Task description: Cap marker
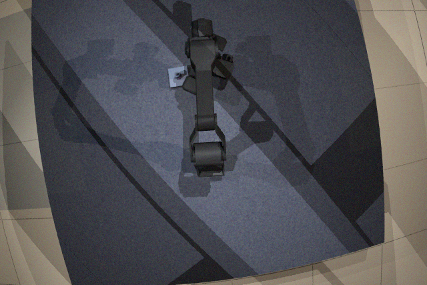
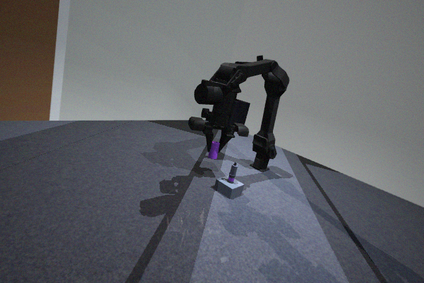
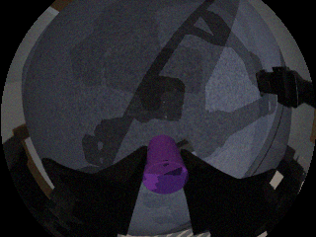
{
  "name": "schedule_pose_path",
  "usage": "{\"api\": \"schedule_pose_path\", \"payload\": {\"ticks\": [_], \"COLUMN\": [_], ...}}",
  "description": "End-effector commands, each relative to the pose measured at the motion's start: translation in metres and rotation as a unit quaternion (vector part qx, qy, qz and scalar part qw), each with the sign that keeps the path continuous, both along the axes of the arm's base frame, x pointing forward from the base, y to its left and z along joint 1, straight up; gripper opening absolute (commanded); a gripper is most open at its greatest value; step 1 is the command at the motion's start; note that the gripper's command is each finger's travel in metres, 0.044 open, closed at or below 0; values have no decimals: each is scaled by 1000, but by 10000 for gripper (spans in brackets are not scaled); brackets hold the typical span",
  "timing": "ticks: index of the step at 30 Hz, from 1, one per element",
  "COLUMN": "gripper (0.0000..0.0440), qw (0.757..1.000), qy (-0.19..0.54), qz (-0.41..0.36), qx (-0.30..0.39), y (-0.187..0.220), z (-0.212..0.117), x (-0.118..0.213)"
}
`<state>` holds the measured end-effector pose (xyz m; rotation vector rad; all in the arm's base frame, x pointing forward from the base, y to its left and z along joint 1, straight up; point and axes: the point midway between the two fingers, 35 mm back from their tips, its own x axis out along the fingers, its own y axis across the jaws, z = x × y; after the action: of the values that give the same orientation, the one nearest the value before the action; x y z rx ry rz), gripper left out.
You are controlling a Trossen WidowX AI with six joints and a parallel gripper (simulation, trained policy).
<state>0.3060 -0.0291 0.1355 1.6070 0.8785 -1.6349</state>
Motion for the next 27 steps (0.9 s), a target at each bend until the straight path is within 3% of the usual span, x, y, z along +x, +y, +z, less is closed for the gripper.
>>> {"api": "schedule_pose_path", "payload": {"ticks": [1, 16, 27], "gripper": [53, 29, 9], "qw": [1000, 1000, 1000], "qy": [-12, -13, 5], "qz": [1, 14, 16], "qx": [4, 14, 14], "y": [14, 70, 89], "z": [13, 40, 38], "x": [4, 3, -1]}}
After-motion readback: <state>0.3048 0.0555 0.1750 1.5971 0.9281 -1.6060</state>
